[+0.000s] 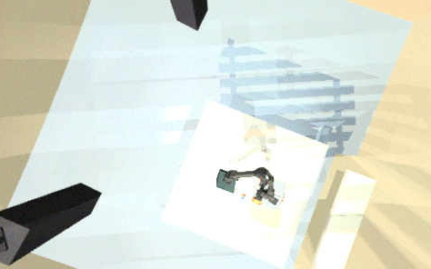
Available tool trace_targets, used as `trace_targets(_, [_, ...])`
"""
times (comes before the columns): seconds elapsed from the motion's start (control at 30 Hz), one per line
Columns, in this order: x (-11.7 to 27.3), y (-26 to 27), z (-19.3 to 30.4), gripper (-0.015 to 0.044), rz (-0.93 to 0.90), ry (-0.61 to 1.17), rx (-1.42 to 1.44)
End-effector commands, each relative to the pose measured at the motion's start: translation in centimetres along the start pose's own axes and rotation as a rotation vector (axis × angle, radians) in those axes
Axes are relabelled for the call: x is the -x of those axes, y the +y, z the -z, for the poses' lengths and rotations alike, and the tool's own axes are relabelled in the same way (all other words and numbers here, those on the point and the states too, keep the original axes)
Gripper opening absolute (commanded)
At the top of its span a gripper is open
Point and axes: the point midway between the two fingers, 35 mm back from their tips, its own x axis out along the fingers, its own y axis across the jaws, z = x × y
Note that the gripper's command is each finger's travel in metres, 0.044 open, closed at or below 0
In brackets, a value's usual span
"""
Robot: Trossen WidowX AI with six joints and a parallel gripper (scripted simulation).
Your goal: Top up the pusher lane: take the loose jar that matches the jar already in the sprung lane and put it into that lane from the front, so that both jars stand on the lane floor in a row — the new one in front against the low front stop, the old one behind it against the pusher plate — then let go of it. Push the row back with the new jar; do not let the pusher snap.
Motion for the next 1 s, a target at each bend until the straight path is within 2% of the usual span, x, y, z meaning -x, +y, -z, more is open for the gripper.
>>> trace_targets(0.0, [-0.01,0.25,-0.19,0.0,-0.012,-0.01,0.013])
trace_targets(0.67, [-0.01,-0.04,0.23,0.0,-0.012,-0.01,0.013])
trace_targets(0.97, [-0.05,-0.06,0.21,0.0236,-0.012,-0.01,0.013])
